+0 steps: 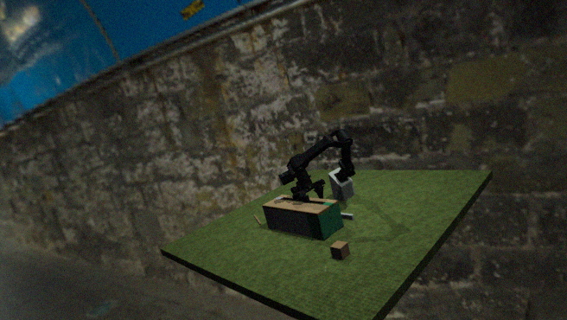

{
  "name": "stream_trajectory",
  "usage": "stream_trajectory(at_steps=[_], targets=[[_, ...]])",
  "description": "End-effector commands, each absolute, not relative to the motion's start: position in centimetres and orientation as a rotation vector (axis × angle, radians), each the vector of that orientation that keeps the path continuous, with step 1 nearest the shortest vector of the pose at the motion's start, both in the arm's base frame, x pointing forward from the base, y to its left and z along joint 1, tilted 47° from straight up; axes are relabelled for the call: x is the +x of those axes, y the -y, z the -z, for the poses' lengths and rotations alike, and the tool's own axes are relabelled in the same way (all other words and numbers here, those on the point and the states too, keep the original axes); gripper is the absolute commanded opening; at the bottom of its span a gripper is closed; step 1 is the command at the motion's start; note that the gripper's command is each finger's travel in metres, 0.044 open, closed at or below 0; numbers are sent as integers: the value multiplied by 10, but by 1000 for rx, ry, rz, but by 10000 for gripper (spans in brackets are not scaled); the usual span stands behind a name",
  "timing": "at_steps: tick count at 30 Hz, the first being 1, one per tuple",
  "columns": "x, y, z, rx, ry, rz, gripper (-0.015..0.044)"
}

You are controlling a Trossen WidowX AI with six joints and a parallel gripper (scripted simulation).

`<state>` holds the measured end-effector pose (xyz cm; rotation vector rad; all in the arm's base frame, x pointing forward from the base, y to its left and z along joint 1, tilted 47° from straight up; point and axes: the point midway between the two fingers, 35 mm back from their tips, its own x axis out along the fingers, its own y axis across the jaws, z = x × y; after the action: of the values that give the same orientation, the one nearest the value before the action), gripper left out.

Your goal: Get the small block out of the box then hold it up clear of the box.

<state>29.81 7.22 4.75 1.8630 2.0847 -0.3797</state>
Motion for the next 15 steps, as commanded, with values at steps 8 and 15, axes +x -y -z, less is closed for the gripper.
stream_trajectory(at_steps=[8, 15], targets=[[300, -67, -42, 1870, -2086, 384, 400], [300, -70, -44, 1870, -2086, 384, 400]])
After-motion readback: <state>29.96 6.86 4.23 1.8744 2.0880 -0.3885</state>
